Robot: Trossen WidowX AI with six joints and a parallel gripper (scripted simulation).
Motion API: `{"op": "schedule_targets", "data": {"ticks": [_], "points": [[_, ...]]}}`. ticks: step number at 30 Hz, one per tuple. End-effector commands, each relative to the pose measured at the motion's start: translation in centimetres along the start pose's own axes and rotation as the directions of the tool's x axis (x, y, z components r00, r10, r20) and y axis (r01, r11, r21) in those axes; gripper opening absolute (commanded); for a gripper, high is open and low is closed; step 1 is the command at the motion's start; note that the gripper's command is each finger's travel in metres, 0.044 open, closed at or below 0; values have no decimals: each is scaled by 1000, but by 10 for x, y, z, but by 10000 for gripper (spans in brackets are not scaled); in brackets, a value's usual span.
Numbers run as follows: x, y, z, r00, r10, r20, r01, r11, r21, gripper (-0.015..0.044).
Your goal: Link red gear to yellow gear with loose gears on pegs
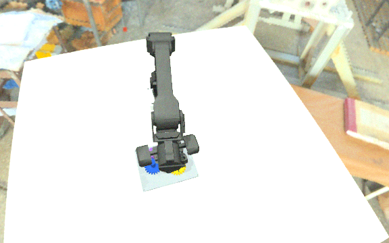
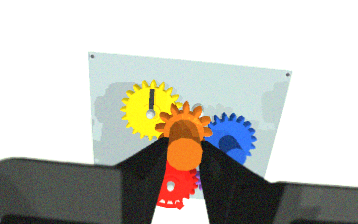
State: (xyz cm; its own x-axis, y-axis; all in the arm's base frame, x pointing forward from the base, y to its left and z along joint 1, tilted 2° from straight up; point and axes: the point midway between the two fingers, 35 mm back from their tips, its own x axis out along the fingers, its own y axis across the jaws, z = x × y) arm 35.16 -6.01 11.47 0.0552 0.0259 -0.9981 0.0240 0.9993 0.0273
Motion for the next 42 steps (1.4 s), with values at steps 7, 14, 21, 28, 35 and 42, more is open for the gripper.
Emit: {"op": "schedule_targets", "data": {"ticks": [7, 14, 21, 28, 35, 42], "points": [[12, -17, 0, 1000, 5, -9, -5, 1000, 0, 0], [9, -17, -1, 1000, 5, -9, -6, 999, -41, 0], [8, -17, -1, 1000, 5, -9, -7, 975, -222, 0], [8, -18, -1, 1000, 5, -9, -9, 910, -414, 0], [8, -18, -1, 1000, 5, -9, -10, 806, -592, 0], [7, -18, -1, 1000, 5, -9, -10, 760, -649, 0]]}}
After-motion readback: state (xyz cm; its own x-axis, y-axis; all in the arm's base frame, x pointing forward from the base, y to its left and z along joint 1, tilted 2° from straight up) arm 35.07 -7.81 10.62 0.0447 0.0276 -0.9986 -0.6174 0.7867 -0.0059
